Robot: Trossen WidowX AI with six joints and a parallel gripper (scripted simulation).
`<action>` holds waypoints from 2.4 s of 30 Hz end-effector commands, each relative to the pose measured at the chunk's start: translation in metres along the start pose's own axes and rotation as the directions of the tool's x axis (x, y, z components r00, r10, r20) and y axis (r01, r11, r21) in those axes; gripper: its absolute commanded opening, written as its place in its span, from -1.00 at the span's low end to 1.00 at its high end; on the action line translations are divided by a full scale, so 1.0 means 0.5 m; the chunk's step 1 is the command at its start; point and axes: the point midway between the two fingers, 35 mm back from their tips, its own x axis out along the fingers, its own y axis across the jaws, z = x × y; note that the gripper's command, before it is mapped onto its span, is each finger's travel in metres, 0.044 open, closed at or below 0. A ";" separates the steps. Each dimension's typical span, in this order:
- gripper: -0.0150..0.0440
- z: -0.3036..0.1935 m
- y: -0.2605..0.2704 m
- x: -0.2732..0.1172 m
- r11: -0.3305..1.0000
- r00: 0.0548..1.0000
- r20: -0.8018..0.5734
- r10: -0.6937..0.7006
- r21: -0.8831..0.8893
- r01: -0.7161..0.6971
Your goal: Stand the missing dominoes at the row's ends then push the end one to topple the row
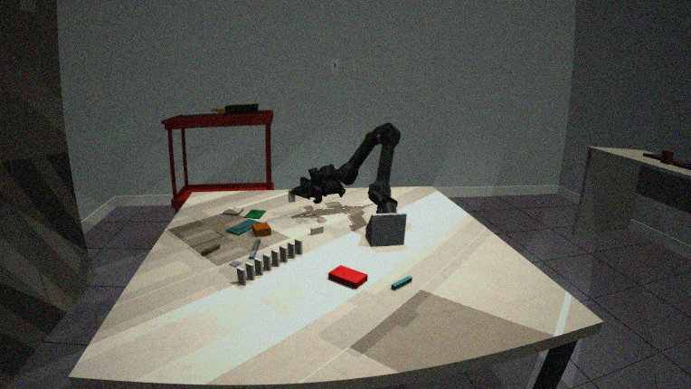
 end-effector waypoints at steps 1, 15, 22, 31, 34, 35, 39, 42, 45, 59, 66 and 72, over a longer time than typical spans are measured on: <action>-0.42 0.001 0.002 0.000 1.000 1.000 0.005 0.002 -0.007 -0.002; -0.42 -0.066 -0.003 0.010 1.000 1.000 0.001 0.003 -0.004 -0.003; -0.42 -0.113 -0.001 0.013 1.000 1.000 -0.001 0.003 -0.002 -0.003; -0.42 -0.143 0.002 0.014 1.000 1.000 -0.002 0.002 0.000 -0.002; -0.42 -0.143 0.002 0.014 1.000 1.000 -0.002 0.002 0.000 -0.002; -0.42 -0.143 0.002 0.014 1.000 1.000 -0.002 0.002 0.000 -0.002; -0.33 -0.143 0.002 0.014 1.000 1.000 -0.002 0.002 0.000 -0.002; -0.07 -0.143 0.002 0.014 1.000 1.000 -0.002 0.002 0.000 -0.002; 0.20 -0.143 0.002 0.014 1.000 1.000 -0.002 0.002 0.000 -0.002; 1.00 -0.056 0.001 0.014 1.000 1.000 -0.005 0.000 0.007 0.000; 1.00 -0.044 0.001 0.015 1.000 1.000 -0.008 0.001 0.017 0.000; 1.00 -0.020 -0.005 0.090 0.925 0.984 -0.169 0.058 0.381 0.010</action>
